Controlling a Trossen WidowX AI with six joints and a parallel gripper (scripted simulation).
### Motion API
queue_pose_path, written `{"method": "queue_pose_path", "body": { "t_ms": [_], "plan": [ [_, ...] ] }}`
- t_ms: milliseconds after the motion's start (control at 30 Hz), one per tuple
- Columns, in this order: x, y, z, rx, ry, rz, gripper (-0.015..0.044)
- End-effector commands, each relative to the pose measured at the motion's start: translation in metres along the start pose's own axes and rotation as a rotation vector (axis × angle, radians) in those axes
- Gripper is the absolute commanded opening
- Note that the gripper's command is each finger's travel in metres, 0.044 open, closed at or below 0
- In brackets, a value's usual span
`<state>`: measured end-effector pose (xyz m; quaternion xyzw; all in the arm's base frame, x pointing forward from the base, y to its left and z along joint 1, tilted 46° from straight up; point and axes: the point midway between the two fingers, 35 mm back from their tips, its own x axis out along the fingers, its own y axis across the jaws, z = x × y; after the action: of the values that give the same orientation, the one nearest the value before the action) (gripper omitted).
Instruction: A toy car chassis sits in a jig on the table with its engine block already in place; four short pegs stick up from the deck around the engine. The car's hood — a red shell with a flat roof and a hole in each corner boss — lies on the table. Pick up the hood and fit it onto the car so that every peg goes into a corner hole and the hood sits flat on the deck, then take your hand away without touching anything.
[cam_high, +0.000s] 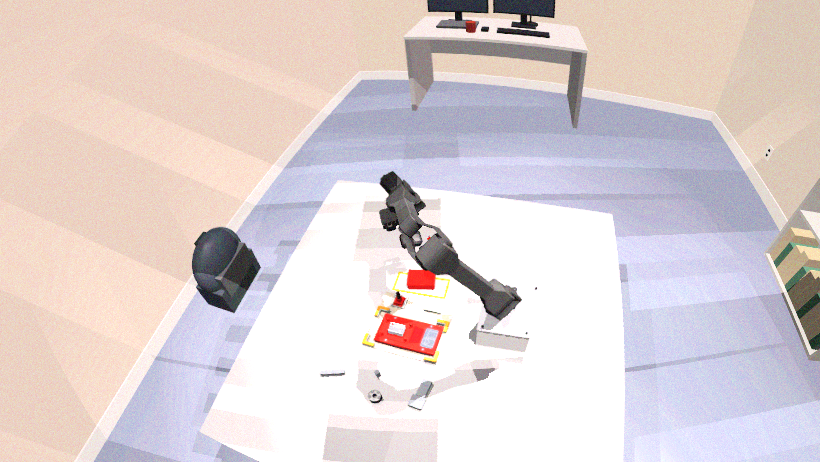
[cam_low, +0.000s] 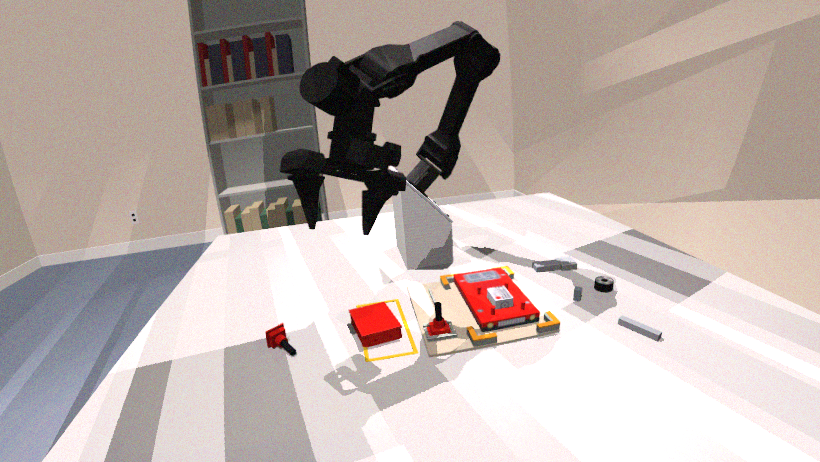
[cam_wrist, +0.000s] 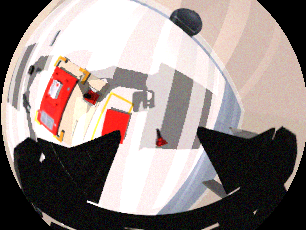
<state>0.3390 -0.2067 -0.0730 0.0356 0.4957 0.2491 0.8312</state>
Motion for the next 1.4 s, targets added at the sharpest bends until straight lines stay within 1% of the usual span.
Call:
{"method": "queue_pose_path", "body": {
  "t_ms": [0, 133, 200, 1367],
  "plan": [
    [0.043, 0.036, -0.019, 0.146, 0.063, 0.150, 0.0440],
    [0.082, 0.079, -0.040, 0.308, 0.159, 0.294, 0.0440],
    [0.092, 0.093, -0.047, 0.363, 0.197, 0.337, 0.0440],
    [0.117, 0.102, -0.050, 0.370, 0.201, 0.342, 0.0440]
  ]
}}
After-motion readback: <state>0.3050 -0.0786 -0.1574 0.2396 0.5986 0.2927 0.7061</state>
